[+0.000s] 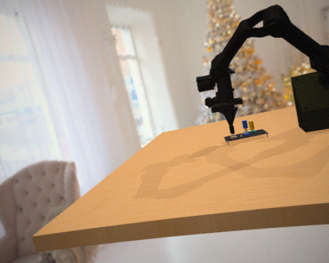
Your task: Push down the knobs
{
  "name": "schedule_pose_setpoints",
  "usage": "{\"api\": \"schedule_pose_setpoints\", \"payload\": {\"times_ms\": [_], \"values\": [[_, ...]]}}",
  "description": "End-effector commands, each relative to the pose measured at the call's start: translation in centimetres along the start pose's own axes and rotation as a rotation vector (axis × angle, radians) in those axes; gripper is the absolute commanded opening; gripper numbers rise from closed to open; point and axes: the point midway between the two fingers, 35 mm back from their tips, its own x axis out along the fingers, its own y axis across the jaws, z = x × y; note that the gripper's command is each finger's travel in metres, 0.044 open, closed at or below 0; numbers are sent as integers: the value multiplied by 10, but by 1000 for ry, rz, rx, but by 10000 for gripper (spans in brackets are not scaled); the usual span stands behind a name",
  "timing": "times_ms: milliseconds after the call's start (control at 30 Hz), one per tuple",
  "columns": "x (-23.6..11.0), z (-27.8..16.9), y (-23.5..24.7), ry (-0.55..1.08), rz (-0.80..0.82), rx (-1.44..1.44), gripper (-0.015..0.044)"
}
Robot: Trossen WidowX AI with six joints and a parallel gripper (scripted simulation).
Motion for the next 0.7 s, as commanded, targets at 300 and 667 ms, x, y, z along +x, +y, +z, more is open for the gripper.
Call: {"api": "schedule_pose_setpoints", "payload": {"times_ms": [300,667], "values": [[22,0,4,20,-9,-33,0],[24,0,4,20,-9,-33,0]]}}
